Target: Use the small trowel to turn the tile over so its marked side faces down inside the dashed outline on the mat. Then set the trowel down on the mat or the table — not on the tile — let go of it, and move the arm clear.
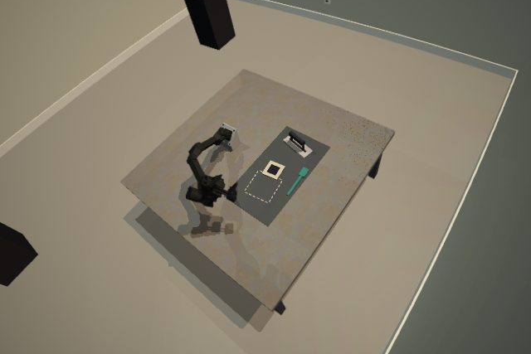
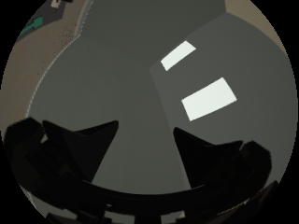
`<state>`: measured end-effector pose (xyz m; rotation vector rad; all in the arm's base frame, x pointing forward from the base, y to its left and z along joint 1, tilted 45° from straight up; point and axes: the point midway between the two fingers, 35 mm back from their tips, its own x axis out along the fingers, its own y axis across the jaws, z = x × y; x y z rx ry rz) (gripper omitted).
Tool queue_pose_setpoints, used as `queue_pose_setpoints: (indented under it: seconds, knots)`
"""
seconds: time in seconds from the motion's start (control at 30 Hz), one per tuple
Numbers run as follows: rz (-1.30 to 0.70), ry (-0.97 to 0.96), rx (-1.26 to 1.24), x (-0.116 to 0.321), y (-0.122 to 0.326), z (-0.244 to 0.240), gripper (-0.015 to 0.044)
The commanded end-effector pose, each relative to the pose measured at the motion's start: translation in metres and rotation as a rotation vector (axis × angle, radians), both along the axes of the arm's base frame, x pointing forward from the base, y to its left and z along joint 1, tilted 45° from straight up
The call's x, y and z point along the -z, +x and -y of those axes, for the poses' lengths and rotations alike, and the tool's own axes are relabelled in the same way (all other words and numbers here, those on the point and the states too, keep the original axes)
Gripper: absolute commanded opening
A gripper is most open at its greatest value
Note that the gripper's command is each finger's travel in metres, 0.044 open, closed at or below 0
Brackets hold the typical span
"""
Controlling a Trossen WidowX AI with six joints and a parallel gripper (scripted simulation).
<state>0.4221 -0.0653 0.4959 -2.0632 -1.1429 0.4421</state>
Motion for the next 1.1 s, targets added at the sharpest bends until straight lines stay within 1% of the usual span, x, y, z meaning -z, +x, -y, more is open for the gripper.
queue_pose_setpoints:
  seconds: [0.0,0.33,0.37,0.67,0.8,1.07]
  knots:
    - [0.0,0.0,0.0,0.0,0.0,0.0,0.0374]
    - [0.0,0.0,0.0,0.0,0.0,0.0,0.0111]
    - [0.0,0.0,0.0,0.0,0.0,0.0,0.01]
    - [0.0,0.0,0.0,0.0,0.0,0.0,0.01]
    - [0.0,0.0,0.0,0.0,0.0,0.0,0.0]
    - [0.0,0.0,0.0,0.0,0.0,0.0,0.0]
